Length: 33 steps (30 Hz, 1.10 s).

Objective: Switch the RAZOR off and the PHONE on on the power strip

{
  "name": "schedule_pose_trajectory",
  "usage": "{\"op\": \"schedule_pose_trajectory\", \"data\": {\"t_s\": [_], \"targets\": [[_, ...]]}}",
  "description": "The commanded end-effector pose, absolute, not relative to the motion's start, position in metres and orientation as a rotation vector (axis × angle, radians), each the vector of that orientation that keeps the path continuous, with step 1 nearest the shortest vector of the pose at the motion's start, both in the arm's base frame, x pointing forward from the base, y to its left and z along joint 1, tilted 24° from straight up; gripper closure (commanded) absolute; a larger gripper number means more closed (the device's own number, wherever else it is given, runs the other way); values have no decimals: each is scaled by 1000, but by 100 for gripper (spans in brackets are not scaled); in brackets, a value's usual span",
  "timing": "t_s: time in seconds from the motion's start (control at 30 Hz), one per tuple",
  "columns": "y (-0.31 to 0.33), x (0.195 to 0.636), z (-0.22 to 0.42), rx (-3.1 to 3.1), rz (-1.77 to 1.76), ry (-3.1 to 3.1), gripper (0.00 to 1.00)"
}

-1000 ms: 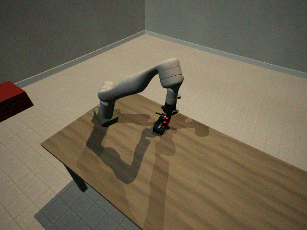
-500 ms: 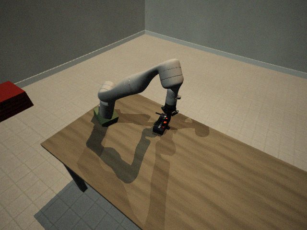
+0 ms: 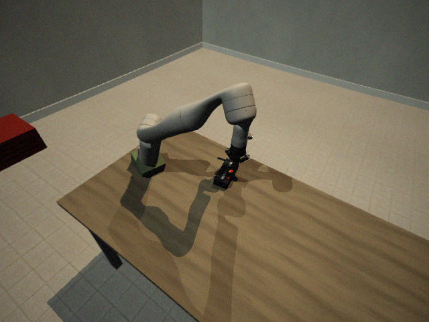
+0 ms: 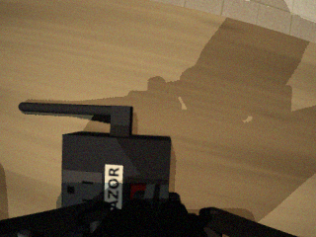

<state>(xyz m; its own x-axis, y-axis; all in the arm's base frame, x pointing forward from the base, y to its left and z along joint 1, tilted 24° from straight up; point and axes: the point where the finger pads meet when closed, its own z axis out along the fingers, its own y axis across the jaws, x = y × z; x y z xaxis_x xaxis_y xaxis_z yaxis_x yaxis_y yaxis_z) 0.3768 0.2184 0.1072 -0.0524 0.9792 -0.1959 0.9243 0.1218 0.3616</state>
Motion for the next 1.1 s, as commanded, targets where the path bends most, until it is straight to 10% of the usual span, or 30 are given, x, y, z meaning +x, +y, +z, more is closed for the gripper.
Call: {"op": "schedule_pose_trajectory", "data": {"t_s": [0.0,1.07], "targets": [[219,376,107,1844,192,2021,100],[225,362,142,1844,192,2021,100]]}}
